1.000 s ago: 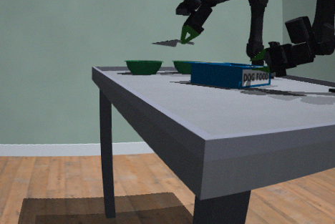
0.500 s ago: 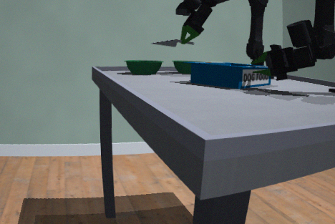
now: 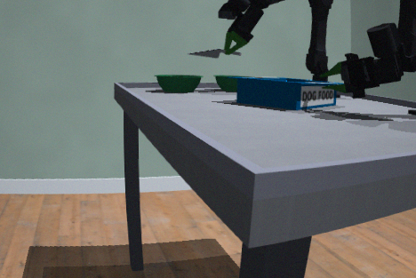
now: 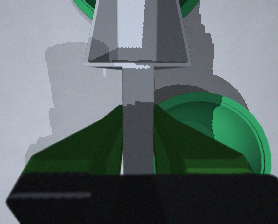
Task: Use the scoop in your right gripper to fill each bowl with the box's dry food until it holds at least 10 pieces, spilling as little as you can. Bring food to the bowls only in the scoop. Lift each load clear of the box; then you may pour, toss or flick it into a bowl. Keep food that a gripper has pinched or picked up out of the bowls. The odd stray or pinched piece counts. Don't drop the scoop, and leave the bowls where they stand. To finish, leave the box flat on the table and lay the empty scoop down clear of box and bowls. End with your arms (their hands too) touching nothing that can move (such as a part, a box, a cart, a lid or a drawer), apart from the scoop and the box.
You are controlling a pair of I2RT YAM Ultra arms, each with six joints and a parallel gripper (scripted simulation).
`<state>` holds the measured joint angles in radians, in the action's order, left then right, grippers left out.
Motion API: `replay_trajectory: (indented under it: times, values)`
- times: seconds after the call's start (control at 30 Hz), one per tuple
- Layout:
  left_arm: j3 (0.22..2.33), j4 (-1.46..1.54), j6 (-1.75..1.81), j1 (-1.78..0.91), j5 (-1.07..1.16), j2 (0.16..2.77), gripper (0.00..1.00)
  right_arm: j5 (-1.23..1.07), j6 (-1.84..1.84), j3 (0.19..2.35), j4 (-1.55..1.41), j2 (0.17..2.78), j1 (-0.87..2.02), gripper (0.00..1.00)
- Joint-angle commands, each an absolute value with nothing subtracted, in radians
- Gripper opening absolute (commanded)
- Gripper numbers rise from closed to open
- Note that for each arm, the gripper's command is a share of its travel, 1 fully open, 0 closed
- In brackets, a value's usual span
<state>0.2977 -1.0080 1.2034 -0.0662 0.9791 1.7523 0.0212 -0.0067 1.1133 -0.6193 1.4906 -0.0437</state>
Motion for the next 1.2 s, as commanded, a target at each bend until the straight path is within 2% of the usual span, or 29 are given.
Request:
replay_trajectory:
  times: [0.0, 0.6, 1.0, 1.17]
  values:
    - [0.296, -0.956, 1.157, -0.031, 1.03, 1.691, 0.26, 0.023, -0.007, 1.133, -0.58, 1.461, -0.037, 0.0]
    - [0.299, -0.664, 0.989, 0.125, 1.162, 1.53, 0.26, 0.023, -0.007, 1.133, -0.58, 1.461, -0.037, 0.0]
    - [0.317, -0.591, 0.947, 0.111, 1.164, 1.509, 0.26, 0.023, -0.007, 1.133, -0.58, 1.461, -0.037, 0.0]
    - [0.36, -0.568, 0.857, 0.103, 1.024, 1.461, 0.26, 0.023, -0.007, 1.133, -0.58, 1.461, -0.037, 0.0]
